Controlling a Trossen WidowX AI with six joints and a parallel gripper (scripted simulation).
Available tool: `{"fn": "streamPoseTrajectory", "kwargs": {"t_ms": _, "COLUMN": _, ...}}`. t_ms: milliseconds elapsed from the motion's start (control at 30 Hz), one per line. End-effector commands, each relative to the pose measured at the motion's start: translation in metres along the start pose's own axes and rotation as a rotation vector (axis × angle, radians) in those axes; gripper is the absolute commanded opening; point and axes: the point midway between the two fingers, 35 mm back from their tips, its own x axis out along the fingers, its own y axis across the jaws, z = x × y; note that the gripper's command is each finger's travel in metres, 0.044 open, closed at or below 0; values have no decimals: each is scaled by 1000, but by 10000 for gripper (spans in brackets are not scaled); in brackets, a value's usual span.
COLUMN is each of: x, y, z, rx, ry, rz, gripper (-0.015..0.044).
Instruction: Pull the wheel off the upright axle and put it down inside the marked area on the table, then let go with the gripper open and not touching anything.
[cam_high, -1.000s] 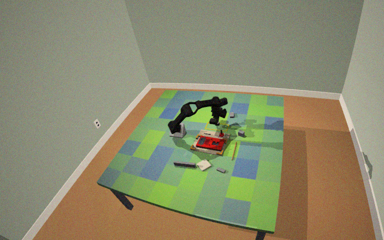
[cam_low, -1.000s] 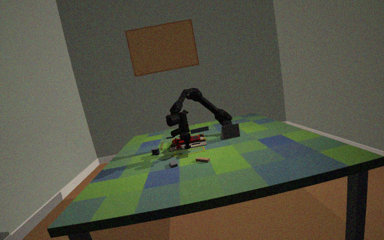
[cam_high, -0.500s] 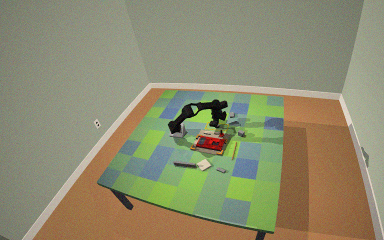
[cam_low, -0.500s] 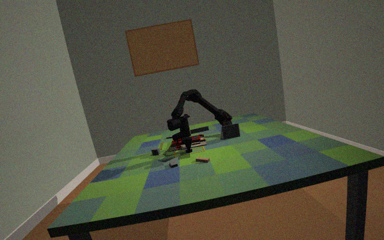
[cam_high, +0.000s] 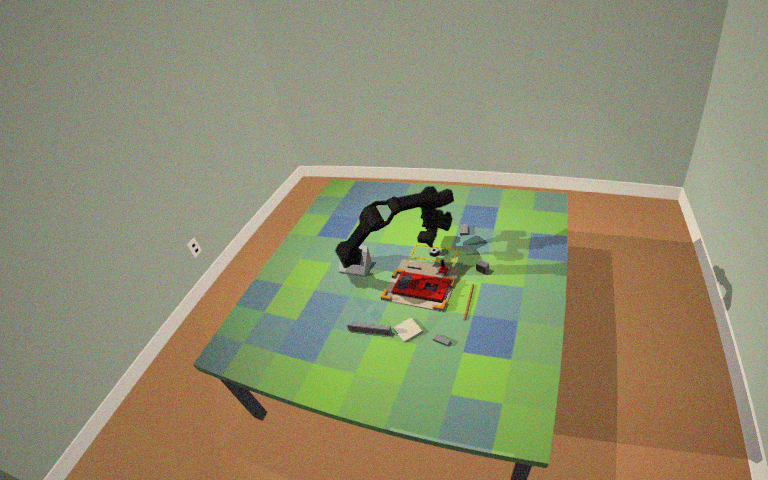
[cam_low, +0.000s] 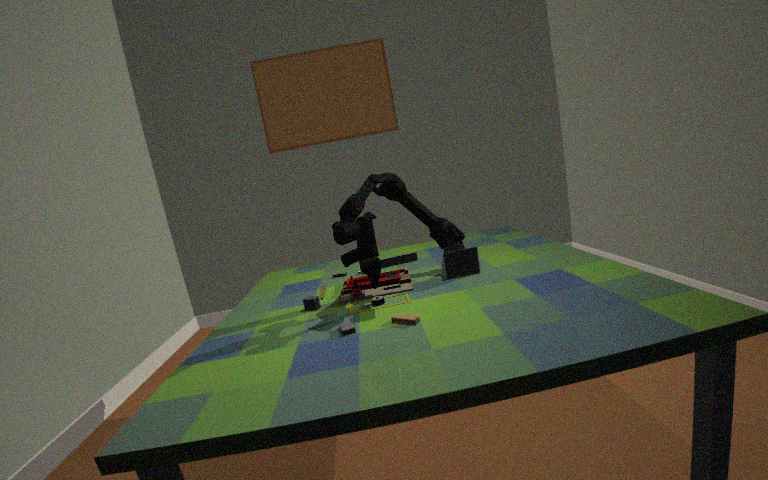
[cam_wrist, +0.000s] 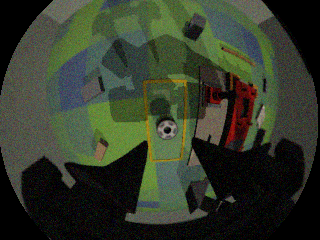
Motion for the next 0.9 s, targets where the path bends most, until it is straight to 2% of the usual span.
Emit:
{"fn": "streamPoseTrajectory", "kwargs": {"t_ms": 0, "x": -10, "y": -2, "z": 0, "rx": 11, "ry": 5, "rz": 5, "gripper": 300}}
{"fn": "streamPoseTrajectory", "kwargs": {"t_ms": 67, "x": -9, "y": -2, "z": -6, "rx": 1, "ry": -3, "rz": 3, "gripper": 352}}
{"fn": "streamPoseTrajectory", "kwargs": {"t_ms": 167, "x": -30, "y": -13, "z": -35, "rx": 2, "ry": 2, "rz": 7, "gripper": 431}}
{"fn": "streamPoseTrajectory", "kwargs": {"t_ms": 200, "x": -37, "y": -18, "z": -45, "rx": 3, "ry": 3, "rz": 8, "gripper": 440}}
{"fn": "streamPoseTrajectory", "kwargs": {"t_ms": 333, "x": -55, "y": -34, "z": -81, "rx": 5, "ry": 9, "rz": 5, "gripper": 440}}
{"fn": "streamPoseTrajectory", "kwargs": {"t_ms": 867, "x": -56, "y": -35, "z": -82, "rx": 6, "ry": 10, "rz": 5, "gripper": 440}}
